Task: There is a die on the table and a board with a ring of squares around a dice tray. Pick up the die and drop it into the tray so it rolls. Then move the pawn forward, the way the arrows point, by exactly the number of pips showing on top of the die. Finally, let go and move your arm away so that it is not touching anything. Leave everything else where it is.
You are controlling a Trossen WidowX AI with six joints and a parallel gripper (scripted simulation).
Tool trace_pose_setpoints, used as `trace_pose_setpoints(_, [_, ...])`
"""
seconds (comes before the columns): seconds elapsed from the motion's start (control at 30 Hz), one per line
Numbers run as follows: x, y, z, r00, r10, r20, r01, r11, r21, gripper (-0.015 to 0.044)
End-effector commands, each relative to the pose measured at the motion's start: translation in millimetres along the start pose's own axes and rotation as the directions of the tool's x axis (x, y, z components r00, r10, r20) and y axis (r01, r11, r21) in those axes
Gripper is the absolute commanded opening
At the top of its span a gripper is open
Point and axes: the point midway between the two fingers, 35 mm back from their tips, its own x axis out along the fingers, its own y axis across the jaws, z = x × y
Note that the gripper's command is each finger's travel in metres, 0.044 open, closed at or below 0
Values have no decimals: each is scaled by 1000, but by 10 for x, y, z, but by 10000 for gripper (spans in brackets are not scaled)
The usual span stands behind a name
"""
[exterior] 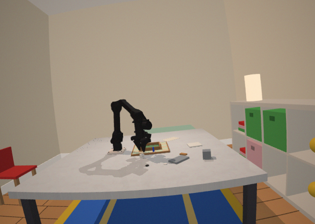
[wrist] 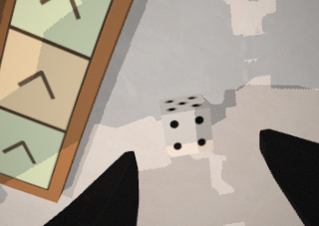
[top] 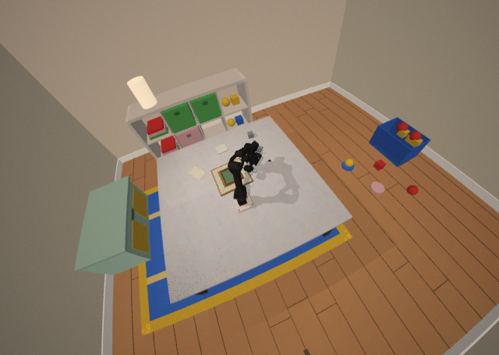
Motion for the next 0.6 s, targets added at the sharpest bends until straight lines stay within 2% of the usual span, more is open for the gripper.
trace_pose_setpoints(0.0, [77,5,-14,1000,8,-8,-8,1000,-2,275])
trace_pose_setpoints(0.57, [351,12,-18,1000,8,-8,-8,1000,-3,275])
